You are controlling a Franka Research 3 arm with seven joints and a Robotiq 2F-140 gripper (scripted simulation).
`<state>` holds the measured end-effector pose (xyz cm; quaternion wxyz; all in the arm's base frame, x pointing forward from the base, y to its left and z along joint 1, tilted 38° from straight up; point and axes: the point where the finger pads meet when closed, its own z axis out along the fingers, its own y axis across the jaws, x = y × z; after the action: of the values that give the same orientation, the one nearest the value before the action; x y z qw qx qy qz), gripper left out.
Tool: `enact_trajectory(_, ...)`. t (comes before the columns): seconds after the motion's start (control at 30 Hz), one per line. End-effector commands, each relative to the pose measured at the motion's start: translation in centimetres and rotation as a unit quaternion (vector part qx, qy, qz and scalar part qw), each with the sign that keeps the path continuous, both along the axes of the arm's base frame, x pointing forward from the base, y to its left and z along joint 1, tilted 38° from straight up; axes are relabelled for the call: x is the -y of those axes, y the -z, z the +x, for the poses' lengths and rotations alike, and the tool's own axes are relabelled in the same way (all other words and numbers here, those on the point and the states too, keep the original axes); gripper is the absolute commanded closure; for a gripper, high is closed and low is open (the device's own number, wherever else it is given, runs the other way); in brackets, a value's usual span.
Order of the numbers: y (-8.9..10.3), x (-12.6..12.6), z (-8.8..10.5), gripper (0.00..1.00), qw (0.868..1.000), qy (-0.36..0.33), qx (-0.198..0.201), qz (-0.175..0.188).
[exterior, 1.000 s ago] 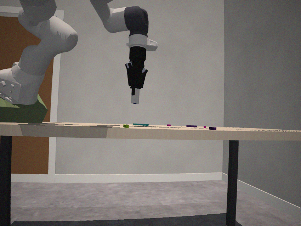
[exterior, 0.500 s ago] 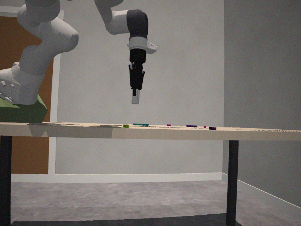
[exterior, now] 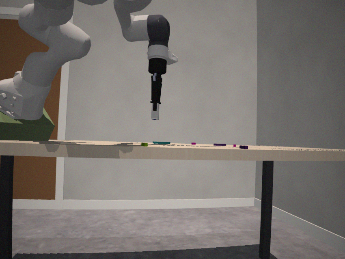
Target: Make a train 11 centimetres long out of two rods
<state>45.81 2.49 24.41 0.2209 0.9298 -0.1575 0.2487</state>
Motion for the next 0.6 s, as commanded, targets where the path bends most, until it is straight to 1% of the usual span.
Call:
enact_trajectory(0.0,0.2,-0.6,0.2,0.88,0.996,-0.064,-0.042,-0.033)
enact_trajectory(0.2,0.8,-1.7,0.4,0.88,0.990,-0.110,-0.070,-0.056)
enact_trajectory(0.4,1.3,-2.9,0.5,0.88,0.980,-0.155,-0.097,-0.078)
enact_trajectory(0.47,1.3,-2.9,0.5,0.88,0.980,-0.155,-0.097,-0.078)
enact_trajectory(0.5,1.6,-3.4,0.6,0.88,0.975,-0.174,-0.108,-0.088)
enact_trajectory(0.57,1.8,-3.8,0.6,0.88,0.970,-0.188,-0.117,-0.095)
